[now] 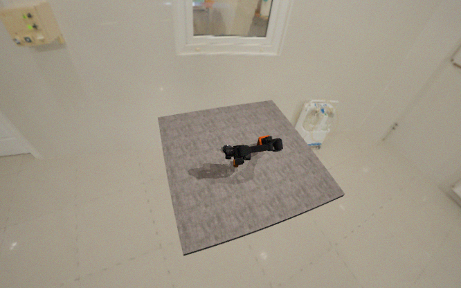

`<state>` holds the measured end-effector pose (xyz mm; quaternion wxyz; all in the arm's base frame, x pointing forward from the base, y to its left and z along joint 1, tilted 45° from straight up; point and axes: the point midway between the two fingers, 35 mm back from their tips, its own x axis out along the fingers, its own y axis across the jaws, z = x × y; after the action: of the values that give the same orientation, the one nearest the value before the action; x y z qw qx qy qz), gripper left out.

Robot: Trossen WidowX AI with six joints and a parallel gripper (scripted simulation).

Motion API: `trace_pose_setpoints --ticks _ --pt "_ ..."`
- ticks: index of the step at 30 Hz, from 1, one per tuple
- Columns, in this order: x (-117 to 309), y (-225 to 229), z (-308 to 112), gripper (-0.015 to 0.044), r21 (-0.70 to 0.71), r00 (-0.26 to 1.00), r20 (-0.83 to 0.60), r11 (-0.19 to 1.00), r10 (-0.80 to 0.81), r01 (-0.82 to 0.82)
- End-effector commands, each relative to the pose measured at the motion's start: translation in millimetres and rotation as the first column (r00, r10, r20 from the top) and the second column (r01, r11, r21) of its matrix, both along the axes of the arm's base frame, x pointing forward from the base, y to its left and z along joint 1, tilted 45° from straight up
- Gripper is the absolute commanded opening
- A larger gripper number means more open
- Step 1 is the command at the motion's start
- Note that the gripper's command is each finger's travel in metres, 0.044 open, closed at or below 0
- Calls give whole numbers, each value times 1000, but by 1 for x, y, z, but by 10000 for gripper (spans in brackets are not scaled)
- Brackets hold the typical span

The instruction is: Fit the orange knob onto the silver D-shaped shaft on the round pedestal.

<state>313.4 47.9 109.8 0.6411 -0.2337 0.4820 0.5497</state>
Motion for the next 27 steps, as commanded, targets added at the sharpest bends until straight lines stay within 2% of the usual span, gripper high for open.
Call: trace_pose_setpoints --ticks 1,27 --pt "-1 -3 1 440 -42 1000 -17 999 -7 6" --pt "3 31 -34 440 -40 1000 -16 999 -7 6"
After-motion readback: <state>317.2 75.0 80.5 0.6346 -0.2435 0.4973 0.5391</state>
